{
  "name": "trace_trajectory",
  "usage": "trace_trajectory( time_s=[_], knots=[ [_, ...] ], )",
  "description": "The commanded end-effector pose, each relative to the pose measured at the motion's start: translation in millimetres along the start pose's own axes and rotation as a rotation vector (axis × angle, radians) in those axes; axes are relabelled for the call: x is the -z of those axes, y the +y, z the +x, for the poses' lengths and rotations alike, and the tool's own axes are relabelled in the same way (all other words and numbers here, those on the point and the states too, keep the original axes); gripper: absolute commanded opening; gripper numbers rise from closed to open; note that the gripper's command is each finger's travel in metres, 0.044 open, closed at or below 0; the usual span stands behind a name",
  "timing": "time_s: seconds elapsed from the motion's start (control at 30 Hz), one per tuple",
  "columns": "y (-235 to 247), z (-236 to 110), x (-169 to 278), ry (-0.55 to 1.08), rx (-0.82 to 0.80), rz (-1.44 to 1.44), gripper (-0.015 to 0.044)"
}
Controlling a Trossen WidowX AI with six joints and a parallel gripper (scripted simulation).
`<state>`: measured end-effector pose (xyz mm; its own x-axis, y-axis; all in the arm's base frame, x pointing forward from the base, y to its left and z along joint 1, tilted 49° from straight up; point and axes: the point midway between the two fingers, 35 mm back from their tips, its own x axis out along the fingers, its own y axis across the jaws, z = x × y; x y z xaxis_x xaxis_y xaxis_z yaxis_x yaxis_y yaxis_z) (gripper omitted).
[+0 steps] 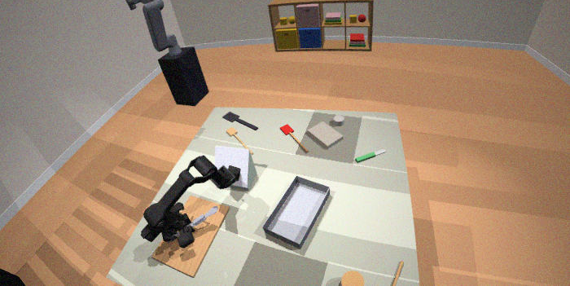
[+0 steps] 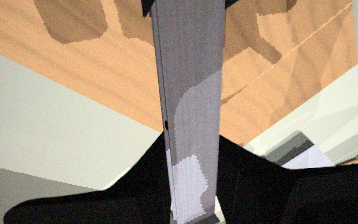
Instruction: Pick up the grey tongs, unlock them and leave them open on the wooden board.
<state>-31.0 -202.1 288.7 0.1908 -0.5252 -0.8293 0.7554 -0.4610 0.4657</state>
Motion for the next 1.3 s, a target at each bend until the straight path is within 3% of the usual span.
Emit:
trace_trajectory(
  time_s=[0.0, 0.83, 1.27],
  knots=[
    [-3.5, -7.1, -4.5, -0.038, -0.025, -0.035, -0.0150],
    [-34.4, -46.0, -33.8, -0.286, -0.084, -0.245, -0.0150],
    [-36.3, -49.2, -34.5, -0.331, -0.082, -0.234, -0.0150]
  ],
)
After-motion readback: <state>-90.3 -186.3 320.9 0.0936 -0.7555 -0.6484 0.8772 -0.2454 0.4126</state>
